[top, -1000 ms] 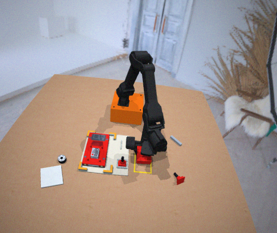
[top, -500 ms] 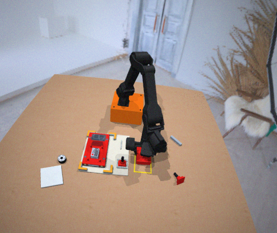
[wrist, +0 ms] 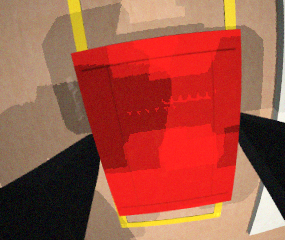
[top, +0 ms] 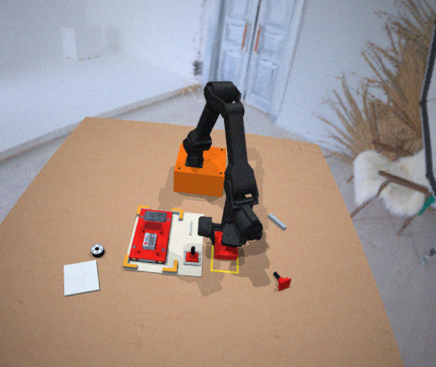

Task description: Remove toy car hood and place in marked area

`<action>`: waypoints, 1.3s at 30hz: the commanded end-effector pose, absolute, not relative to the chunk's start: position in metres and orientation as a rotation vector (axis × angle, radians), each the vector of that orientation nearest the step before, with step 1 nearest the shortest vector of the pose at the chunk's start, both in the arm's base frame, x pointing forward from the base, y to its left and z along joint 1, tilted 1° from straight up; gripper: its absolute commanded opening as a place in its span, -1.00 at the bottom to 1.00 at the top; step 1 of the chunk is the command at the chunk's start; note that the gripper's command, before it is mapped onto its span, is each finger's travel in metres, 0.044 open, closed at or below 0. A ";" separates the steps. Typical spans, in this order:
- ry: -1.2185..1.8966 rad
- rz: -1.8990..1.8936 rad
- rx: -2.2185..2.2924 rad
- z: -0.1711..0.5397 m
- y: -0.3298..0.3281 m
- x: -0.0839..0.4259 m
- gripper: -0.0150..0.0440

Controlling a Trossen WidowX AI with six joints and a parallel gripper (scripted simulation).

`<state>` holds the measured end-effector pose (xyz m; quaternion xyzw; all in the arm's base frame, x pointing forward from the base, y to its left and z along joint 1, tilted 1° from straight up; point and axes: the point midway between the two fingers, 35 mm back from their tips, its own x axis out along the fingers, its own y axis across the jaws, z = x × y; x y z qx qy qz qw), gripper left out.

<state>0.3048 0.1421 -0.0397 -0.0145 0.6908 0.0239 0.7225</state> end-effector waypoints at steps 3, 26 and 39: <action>1.526 0.052 -0.033 -0.018 0.143 0.306 1.00; 1.529 0.051 -0.034 0.035 0.142 0.302 1.00; 1.529 0.051 -0.034 0.035 0.142 0.302 1.00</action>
